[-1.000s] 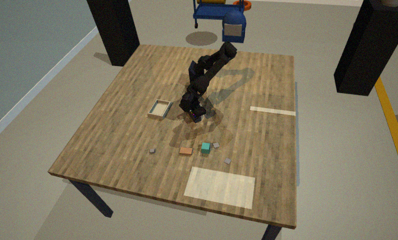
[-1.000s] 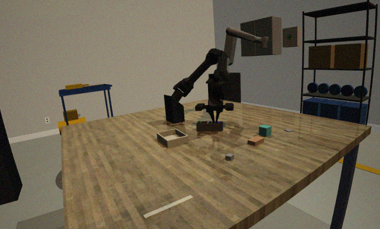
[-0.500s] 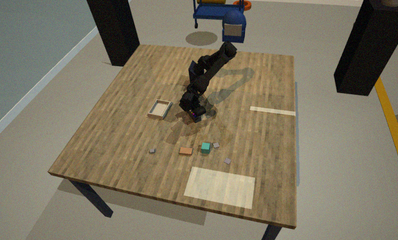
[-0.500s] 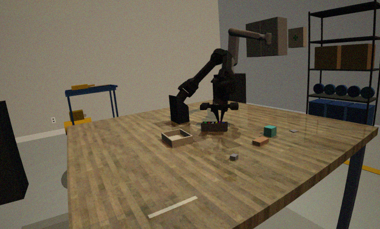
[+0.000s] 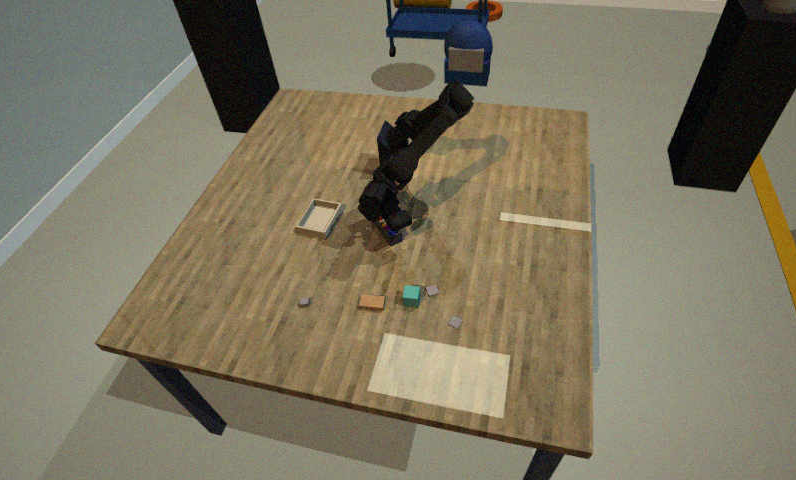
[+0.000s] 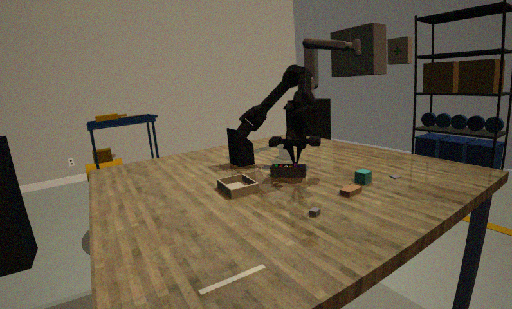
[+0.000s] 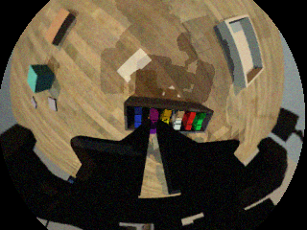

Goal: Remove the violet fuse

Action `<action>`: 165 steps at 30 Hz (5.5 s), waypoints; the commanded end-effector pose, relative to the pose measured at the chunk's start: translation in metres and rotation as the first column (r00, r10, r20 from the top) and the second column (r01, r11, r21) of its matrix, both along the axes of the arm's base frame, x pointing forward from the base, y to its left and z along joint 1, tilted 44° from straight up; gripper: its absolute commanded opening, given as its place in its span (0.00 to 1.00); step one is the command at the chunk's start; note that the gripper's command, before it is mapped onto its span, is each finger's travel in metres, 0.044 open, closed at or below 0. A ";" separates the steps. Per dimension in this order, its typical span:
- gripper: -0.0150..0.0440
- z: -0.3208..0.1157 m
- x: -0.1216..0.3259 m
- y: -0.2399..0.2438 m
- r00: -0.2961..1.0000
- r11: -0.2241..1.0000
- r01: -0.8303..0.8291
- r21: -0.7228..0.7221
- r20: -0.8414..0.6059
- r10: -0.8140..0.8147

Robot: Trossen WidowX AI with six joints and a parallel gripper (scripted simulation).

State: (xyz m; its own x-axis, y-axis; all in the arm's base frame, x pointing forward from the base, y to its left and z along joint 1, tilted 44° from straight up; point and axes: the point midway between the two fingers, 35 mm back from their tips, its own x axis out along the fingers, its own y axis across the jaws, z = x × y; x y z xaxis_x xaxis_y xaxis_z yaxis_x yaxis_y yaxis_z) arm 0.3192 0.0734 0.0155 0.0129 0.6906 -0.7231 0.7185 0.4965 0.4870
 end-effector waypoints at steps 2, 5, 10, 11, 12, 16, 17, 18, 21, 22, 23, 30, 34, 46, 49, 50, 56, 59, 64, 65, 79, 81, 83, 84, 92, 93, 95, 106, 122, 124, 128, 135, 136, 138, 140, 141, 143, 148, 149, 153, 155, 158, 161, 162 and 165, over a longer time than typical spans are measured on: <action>0.25 0.002 0.001 -0.003 1.000 1.000 0.000 -0.001 0.004 0.000; 0.25 0.003 0.001 -0.004 1.000 1.000 0.000 -0.001 0.004 0.000; 0.25 0.005 0.001 -0.006 1.000 1.000 0.000 -0.001 0.004 0.000; 0.25 0.005 0.001 -0.006 1.000 1.000 0.000 -0.001 0.004 0.000; 0.25 0.006 0.001 -0.006 1.000 1.000 0.001 -0.001 0.004 -0.001; 0.25 0.007 0.001 -0.008 1.000 1.000 0.001 -0.001 0.004 -0.001; 0.25 0.008 0.001 -0.008 1.000 1.000 0.001 -0.001 0.004 -0.001; 0.25 0.008 0.001 -0.008 1.000 1.000 0.001 -0.001 0.004 -0.001; 0.25 0.009 0.001 -0.009 1.000 1.000 0.001 -0.001 0.004 -0.001; 0.25 0.009 0.001 -0.010 1.000 1.000 0.001 -0.001 0.004 -0.001; 0.25 0.010 0.001 -0.010 1.000 1.000 0.001 -0.001 0.004 -0.001; 0.25 0.012 0.000 -0.013 1.000 1.000 0.002 -0.001 0.004 -0.002; 0.25 0.014 0.000 -0.014 1.000 1.000 0.002 0.000 0.004 -0.002; 0.25 0.018 0.000 -0.018 1.000 1.000 0.003 0.000 0.003 -0.003; 0.25 0.019 0.000 -0.019 1.000 1.000 0.003 0.000 0.003 -0.003; 0.25 0.020 0.000 -0.020 1.000 1.000 0.003 0.000 0.003 -0.003; 0.25 0.027 0.000 -0.027 1.000 1.000 0.003 0.000 0.003 -0.003; 0.25 0.030 0.000 -0.030 1.000 1.000 0.004 0.000 0.003 -0.004; 0.25 0.034 0.000 -0.034 1.000 1.000 0.004 0.000 0.003 -0.004; 0.25 0.034 0.000 -0.034 1.000 1.000 0.004 0.000 0.003 -0.004; 0.25 -0.014 0.014 -0.095 1.000 1.000 0.011 -0.026 0.005 -0.011; 0.25 -0.023 0.014 -0.105 1.000 1.000 0.011 -0.028 0.004 -0.011; 0.25 -0.031 0.014 -0.115 1.000 0.999 0.011 -0.030 0.004 -0.011; 0.25 -0.036 0.014 -0.120 1.000 0.999 0.011 -0.030 0.004 -0.011; 0.25 -0.071 0.008 -0.158 1.000 0.999 0.010 -0.031 0.003 -0.010; 0.25 -0.076 0.006 -0.162 1.000 1.000 0.009 -0.030 0.003 -0.009; 0.25 -0.085 0.003 -0.171 1.000 1.000 0.009 -0.028 0.003 -0.009; 0.25 -0.130 -0.018 -0.210 1.000 1.000 0.004 -0.013 0.005 -0.004; 0.25 -0.145 -0.017 -0.196 1.000 1.000 0.004 -0.012 0.006 -0.004; 0.25 -0.147 -0.017 -0.194 1.000 1.000 0.004 -0.012 0.006 -0.004; 0.25 -0.152 -0.017 -0.189 1.000 1.000 0.004 -0.012 0.006 -0.004; 0.25 -0.159 -0.017 -0.182 1.000 1.000 0.004 -0.011 0.006 -0.004; 0.30 -0.156 -0.017 -0.184 1.000 1.000 -0.004 -0.012 0.005 0.004; 0.39 -0.156 -0.017 -0.184 1.000 1.000 -0.004 -0.012 0.005 0.004; 0.48 -0.156 -0.017 -0.184 1.000 1.000 -0.004 -0.012 0.005 0.004; 0.52 -0.156 -0.017 -0.184 1.000 1.000 -0.004 -0.012 0.005 0.004; 0.61 -0.156 -0.017 -0.184 1.000 1.000 -0.004 -0.012 0.005 0.004; 0.81 -0.154 -0.017 -0.186 1.000 1.000 -0.004 -0.012 0.005 0.004; 0.81 -0.148 -0.017 -0.192 1.000 1.000 -0.002 -0.013 0.005 0.002; 0.81 -0.130 -0.018 -0.210 1.000 1.000 0.004 -0.013 0.005 -0.004; 0.81 -0.130 -0.018 -0.210 1.000 1.000 0.004 -0.013 0.005 -0.004; 0.81 -0.130 -0.018 -0.210 1.000 1.000 0.004 -0.013 0.005 -0.004; 0.81 -0.130 -0.018 -0.210 1.000 1.000 0.004 -0.013 0.005 -0.004; 0.81 -0.130 -0.018 -0.210 1.000 1.000 0.004 -0.013 0.005 -0.004; 0.81 -0.130 -0.017 -0.208 1.000 1.000 0.007 -0.010 0.003 -0.007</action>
State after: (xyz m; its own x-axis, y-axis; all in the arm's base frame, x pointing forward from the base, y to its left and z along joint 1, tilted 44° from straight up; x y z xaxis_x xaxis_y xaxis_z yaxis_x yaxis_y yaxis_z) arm 0.3020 -0.1350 -0.1148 0.0201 0.6831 -0.7301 0.7205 0.4964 0.4842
